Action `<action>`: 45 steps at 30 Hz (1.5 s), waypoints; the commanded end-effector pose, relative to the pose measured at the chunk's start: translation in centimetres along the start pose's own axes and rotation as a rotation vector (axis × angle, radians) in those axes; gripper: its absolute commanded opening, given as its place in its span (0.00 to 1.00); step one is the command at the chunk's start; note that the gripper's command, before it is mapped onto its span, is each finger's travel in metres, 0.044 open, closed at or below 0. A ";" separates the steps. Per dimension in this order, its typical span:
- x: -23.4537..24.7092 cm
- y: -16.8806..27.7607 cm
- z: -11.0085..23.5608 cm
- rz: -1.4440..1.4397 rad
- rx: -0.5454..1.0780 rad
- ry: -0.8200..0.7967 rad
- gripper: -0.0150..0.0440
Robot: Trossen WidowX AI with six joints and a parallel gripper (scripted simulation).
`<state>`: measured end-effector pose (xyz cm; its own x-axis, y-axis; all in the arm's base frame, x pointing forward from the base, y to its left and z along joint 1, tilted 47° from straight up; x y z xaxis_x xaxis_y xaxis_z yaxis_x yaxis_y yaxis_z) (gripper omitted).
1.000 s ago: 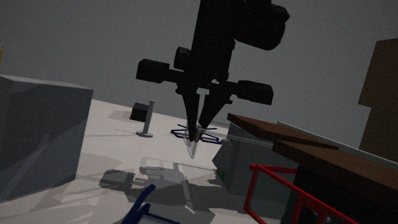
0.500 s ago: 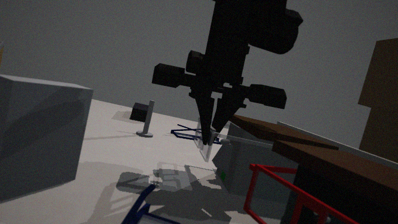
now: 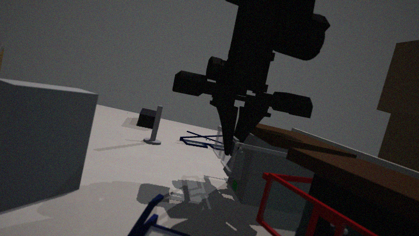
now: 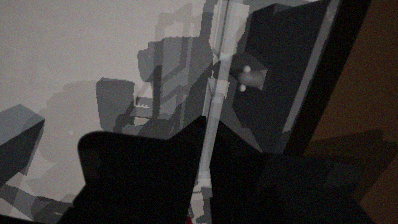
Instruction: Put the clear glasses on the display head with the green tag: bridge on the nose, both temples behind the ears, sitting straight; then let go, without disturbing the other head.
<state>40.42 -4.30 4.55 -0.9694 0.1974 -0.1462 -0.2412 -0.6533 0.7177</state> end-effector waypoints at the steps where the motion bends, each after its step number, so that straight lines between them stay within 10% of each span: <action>1: -0.4 0.0 0.1 0.003 0.003 0.005 0.25; 33: -0.4 0.1 -0.6 0.003 0.003 0.005 0.25; 37: -0.4 0.0 -0.5 -0.002 -0.002 0.002 0.43; 45: -0.4 0.0 -0.5 -0.002 -0.002 0.002 0.44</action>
<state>40.80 -4.75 4.29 -0.9691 0.1970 -0.1487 -0.2429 -0.6542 0.7163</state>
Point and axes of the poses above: the point midway between the two fingers, 35 mm back from their tips, its own z axis back along the fingers, its own x axis across the jaws, y = z × x, the point moved 3 cm from there along z, back along the fingers, and after that the axes turned 8 degrees about -z, right-handed, at the moved point
